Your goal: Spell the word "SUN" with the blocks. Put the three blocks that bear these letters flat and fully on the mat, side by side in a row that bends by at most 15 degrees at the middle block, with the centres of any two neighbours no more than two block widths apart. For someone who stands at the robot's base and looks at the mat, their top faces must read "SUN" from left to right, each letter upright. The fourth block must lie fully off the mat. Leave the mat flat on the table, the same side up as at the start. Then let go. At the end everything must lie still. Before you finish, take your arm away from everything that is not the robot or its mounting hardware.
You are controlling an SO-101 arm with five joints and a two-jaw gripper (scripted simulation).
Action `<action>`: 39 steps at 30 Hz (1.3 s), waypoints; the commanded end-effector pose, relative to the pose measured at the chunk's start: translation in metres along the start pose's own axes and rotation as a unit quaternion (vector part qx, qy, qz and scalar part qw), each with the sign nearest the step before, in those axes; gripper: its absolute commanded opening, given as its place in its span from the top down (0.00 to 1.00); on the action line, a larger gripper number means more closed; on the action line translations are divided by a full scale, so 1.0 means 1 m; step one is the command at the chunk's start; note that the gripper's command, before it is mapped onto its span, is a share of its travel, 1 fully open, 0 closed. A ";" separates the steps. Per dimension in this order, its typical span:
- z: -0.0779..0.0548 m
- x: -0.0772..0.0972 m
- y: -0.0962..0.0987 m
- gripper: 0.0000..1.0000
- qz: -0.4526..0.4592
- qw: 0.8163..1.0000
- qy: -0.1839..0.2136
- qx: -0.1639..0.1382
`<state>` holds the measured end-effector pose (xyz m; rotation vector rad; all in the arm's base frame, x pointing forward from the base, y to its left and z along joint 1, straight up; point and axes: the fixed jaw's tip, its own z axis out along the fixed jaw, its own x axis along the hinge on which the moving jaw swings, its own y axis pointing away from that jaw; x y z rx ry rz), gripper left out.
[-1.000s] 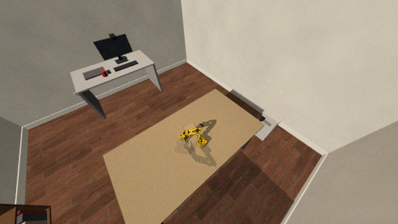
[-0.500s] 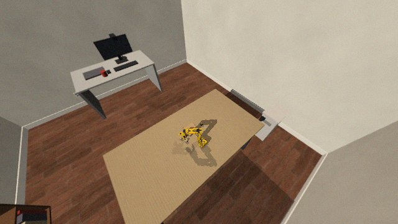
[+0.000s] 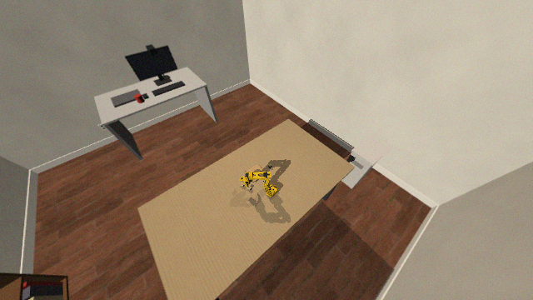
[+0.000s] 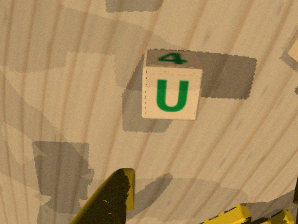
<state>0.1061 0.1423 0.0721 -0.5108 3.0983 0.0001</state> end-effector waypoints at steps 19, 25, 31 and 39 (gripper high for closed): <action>-0.037 -0.008 0.006 0.67 0.000 0.993 -0.096 -0.062; -0.056 -0.008 0.006 0.68 0.000 0.985 -0.147 -0.095; -0.081 -0.006 0.005 0.68 0.000 0.968 -0.212 -0.137; -0.090 -0.004 0.003 0.68 0.000 0.959 -0.237 -0.153</action>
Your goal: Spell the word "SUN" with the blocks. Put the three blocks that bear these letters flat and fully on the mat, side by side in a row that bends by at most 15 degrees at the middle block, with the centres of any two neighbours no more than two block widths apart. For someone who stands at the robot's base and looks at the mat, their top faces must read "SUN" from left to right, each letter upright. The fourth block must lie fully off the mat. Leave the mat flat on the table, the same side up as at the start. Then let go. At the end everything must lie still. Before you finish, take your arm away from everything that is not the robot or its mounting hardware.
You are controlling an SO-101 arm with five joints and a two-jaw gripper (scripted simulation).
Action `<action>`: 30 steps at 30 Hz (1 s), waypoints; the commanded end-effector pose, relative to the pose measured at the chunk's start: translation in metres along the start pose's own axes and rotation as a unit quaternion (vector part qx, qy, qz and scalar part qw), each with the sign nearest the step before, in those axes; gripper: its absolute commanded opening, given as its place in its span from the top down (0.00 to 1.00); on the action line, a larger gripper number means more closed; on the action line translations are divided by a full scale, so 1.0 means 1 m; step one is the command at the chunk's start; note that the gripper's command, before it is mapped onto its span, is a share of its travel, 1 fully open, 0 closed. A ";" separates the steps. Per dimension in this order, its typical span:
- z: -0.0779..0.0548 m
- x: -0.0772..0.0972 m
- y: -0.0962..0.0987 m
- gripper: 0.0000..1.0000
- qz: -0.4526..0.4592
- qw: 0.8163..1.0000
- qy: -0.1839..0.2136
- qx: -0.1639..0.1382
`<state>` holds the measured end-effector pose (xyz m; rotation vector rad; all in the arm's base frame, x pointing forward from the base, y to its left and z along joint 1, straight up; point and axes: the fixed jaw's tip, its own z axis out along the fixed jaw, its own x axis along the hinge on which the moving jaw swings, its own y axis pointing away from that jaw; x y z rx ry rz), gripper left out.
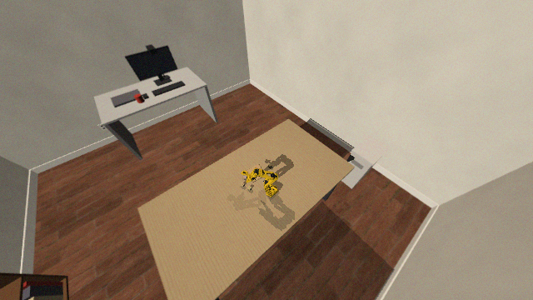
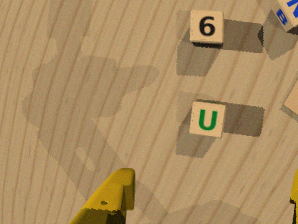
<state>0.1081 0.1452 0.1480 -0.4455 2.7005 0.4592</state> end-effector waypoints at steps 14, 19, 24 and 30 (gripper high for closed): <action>-0.012 -0.019 -0.007 0.68 0.050 0.998 -0.045 -0.004; -0.013 -0.029 -0.017 0.68 0.088 0.995 -0.055 0.011; -0.016 -0.049 -0.044 0.68 0.177 0.980 -0.078 0.044; -0.026 -0.071 -0.092 0.68 0.312 0.938 -0.116 0.094</action>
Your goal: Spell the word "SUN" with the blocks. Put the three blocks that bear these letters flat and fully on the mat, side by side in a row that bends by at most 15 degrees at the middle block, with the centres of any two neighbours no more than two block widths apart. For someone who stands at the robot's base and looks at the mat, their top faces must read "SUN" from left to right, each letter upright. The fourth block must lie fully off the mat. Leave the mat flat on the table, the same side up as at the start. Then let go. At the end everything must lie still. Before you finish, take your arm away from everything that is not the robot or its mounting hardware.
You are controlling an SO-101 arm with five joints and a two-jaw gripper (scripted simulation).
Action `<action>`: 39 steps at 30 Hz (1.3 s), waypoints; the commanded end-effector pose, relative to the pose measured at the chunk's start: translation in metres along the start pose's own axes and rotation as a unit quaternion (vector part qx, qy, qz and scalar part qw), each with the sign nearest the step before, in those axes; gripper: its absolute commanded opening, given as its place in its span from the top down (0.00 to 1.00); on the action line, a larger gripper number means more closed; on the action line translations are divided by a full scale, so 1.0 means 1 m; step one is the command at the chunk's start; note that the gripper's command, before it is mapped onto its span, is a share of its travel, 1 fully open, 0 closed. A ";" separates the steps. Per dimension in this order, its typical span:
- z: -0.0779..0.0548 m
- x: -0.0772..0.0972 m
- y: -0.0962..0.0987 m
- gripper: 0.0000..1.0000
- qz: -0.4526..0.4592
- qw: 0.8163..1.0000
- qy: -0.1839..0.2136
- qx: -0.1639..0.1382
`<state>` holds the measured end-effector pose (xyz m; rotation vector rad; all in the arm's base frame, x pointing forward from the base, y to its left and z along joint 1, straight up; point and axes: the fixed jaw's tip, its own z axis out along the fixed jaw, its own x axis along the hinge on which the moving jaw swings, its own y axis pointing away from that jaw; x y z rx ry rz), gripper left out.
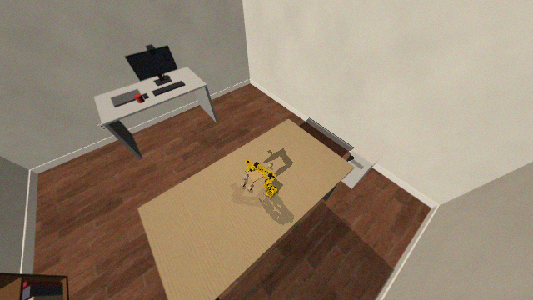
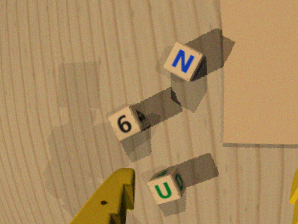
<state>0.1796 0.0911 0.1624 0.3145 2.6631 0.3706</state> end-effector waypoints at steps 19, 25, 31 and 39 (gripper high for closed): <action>-0.038 -0.099 -0.164 0.68 0.453 0.864 -0.172 0.136; -0.046 -0.100 -0.190 0.68 0.502 0.830 -0.191 0.152; -0.055 -0.098 -0.212 0.68 0.541 0.798 -0.206 0.165; -0.056 -0.097 -0.216 0.68 0.550 0.791 -0.210 0.167</action>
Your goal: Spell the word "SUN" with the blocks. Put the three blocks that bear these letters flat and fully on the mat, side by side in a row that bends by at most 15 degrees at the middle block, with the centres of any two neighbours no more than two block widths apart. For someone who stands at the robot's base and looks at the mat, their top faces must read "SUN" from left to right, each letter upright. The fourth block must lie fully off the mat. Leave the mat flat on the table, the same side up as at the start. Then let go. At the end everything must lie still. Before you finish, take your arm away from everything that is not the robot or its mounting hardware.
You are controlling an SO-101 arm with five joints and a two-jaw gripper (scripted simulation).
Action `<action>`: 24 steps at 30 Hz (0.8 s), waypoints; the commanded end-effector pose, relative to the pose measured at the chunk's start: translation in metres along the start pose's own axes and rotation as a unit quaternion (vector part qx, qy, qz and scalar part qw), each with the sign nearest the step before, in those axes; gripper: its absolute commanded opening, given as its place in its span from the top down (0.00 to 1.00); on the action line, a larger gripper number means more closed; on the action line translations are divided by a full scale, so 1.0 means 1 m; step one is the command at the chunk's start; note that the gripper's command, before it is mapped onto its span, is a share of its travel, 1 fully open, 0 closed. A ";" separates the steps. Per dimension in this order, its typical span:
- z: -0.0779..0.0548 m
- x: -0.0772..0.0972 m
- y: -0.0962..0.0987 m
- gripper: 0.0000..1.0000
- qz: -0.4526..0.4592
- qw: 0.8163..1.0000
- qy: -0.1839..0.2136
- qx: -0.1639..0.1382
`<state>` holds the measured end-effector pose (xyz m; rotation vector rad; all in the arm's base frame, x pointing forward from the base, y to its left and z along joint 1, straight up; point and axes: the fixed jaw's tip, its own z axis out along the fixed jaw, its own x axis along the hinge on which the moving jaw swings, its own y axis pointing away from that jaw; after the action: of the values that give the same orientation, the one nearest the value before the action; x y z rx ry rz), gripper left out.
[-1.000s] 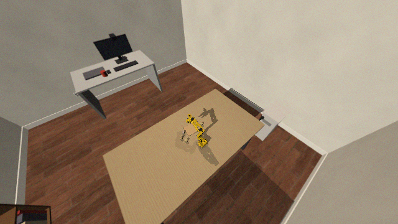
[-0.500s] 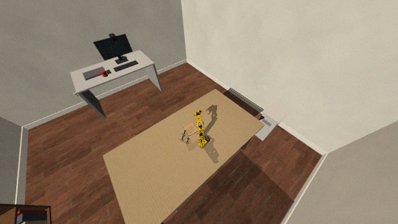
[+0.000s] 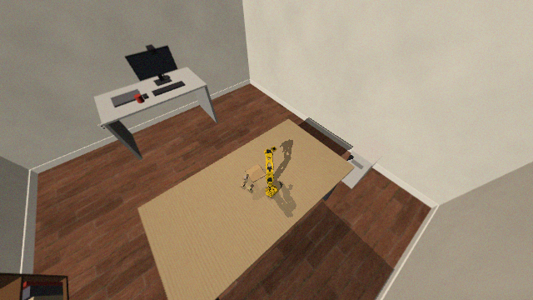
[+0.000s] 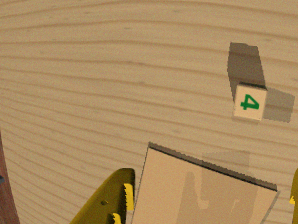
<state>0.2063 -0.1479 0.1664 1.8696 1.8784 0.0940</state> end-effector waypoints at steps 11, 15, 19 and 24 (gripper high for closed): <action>0.010 -0.003 0.000 0.68 0.008 1.000 0.007 0.012; 0.034 0.003 -0.008 0.68 0.008 0.997 0.041 0.058; 0.047 0.007 -0.013 0.68 0.008 0.995 0.060 0.082; 0.074 0.017 -0.027 0.68 0.008 0.985 0.101 0.137</action>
<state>0.2081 -0.1511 0.0849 2.1266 2.1206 0.0280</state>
